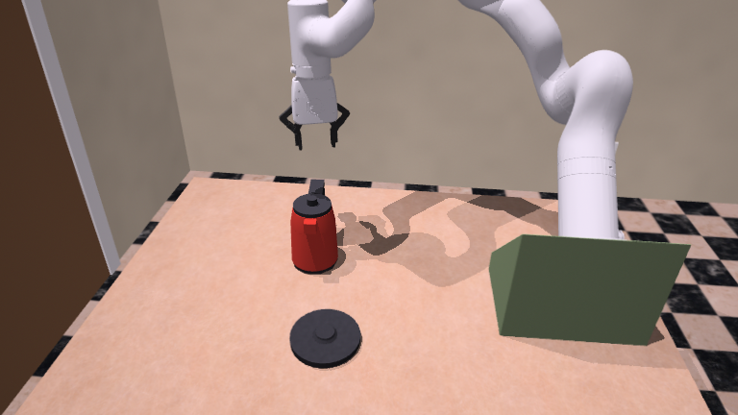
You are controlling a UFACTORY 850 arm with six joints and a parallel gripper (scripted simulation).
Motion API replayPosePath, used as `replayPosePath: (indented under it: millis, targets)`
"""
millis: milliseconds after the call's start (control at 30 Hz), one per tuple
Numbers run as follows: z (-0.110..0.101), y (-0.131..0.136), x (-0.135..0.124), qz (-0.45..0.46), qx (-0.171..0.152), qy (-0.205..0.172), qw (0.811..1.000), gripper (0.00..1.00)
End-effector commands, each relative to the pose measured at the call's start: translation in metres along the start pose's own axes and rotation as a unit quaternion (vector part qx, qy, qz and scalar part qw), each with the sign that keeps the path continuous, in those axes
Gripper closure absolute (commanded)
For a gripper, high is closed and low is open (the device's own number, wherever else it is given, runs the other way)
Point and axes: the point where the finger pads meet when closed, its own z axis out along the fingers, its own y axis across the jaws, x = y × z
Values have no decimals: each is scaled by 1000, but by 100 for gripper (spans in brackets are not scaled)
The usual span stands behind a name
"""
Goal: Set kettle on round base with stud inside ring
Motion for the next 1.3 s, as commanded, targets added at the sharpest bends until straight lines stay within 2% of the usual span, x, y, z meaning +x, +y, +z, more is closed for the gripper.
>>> replayPosePath:
  millis: [0, 633, 1267]
  targets:
    - [0, -2, 3, 19, 2, 10, 1000, 19]
    - [4, -7, 11, 84, 8, 40, 996, 19]
    - [4, -8, 13, 99, 10, 47, 994, 19]
